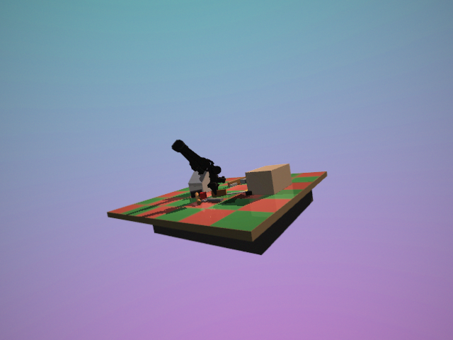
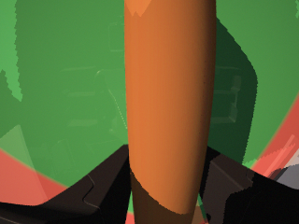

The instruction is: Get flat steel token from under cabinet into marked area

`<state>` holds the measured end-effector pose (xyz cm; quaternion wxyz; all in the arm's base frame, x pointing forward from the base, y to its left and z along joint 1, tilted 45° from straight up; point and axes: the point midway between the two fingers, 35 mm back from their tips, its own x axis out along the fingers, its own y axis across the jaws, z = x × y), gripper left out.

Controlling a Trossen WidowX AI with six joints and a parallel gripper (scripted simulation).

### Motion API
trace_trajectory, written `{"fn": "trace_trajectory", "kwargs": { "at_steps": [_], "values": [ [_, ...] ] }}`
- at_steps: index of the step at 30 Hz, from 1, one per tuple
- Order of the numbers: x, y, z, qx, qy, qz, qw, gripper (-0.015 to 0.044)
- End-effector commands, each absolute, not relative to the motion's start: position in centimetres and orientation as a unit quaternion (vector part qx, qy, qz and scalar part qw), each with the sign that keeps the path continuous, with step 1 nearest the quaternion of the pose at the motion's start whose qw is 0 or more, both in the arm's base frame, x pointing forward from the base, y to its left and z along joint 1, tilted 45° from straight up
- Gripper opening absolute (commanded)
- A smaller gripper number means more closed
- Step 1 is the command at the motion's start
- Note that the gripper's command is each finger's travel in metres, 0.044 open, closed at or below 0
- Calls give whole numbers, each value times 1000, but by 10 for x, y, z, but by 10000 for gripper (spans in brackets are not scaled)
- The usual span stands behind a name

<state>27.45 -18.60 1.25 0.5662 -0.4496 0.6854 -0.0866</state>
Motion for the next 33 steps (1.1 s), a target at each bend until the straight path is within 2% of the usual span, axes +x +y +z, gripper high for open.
{"fn": "trace_trajectory", "kwargs": {
  "at_steps": [1,33],
  "values": [
    [270,-188,13,-448,686,-83,566,0],
    [250,-196,26,-447,687,-85,567,0]
  ]
}}
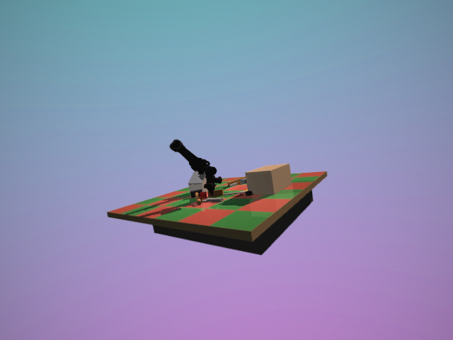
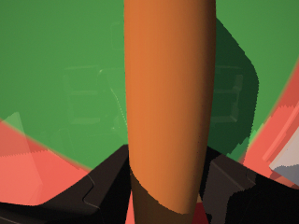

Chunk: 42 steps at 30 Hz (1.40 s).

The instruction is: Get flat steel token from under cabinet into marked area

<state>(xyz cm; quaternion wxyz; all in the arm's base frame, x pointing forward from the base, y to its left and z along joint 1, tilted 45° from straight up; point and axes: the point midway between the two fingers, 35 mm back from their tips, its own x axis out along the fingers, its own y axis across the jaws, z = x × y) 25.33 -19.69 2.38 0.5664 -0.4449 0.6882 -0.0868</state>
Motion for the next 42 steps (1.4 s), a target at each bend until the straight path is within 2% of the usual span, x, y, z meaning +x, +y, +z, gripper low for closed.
{"fn": "trace_trajectory", "kwargs": {
  "at_steps": [1,42],
  "values": [
    [249,-197,26,-447,687,-85,567,0],
    [242,-206,37,-494,691,-25,526,0]
  ]
}}
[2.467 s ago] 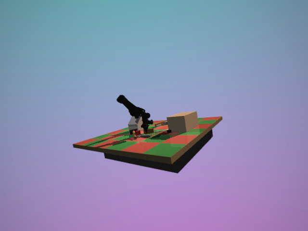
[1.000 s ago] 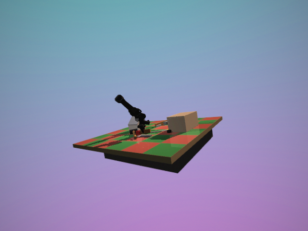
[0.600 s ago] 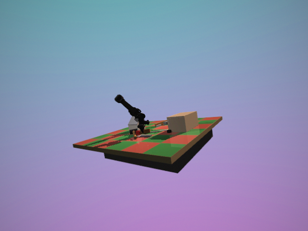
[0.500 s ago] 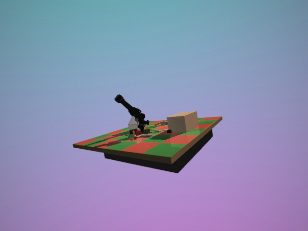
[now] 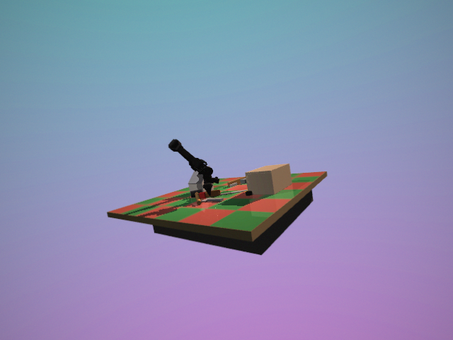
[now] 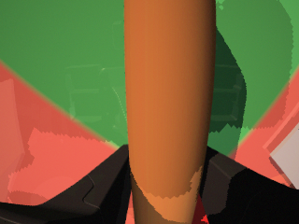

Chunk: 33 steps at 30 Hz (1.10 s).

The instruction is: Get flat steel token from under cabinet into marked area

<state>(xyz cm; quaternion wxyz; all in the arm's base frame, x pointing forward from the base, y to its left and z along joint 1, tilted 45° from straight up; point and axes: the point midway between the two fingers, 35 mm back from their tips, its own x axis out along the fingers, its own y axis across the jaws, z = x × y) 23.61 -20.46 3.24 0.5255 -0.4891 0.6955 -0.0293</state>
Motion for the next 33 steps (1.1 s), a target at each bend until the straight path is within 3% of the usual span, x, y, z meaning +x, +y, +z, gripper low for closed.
{"fn": "trace_trajectory", "kwargs": {
  "at_steps": [1,33],
  "values": [
    [242,-207,38,-495,691,-25,526,0],
    [259,-226,59,-500,691,-19,522,0]
  ]
}}
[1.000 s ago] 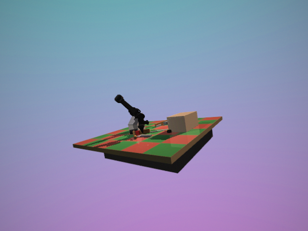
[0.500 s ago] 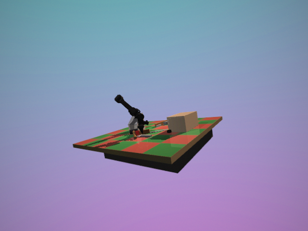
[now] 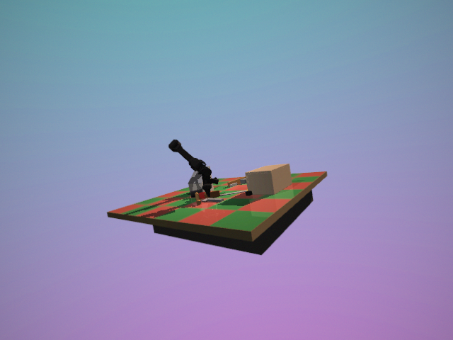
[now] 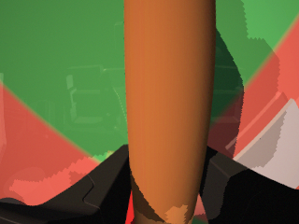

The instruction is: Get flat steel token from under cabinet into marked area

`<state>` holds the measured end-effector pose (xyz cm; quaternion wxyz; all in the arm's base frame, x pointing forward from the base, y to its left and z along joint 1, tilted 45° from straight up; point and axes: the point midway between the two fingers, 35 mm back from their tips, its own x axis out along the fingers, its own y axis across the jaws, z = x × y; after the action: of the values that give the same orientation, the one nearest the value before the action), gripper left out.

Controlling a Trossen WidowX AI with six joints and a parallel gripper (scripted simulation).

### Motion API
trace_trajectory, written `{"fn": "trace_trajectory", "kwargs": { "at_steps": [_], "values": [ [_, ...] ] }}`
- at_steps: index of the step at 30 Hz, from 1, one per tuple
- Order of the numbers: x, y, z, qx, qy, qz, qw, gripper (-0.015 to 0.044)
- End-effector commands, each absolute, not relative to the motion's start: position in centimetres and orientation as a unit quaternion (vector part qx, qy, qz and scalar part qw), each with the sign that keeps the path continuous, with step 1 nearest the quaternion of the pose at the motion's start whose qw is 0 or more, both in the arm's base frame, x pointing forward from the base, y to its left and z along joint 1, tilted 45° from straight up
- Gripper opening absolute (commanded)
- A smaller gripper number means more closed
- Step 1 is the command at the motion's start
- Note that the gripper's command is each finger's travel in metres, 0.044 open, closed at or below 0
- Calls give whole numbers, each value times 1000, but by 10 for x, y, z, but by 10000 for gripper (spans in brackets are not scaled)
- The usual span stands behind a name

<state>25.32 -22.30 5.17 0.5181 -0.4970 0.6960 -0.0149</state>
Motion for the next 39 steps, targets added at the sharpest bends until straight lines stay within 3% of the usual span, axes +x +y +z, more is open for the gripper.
{"fn": "trace_trajectory", "kwargs": {
  "at_steps": [1,39],
  "values": [
    [260,-227,59,-500,691,-19,522,0],
    [285,-225,60,-500,691,-19,522,0]
  ]
}}
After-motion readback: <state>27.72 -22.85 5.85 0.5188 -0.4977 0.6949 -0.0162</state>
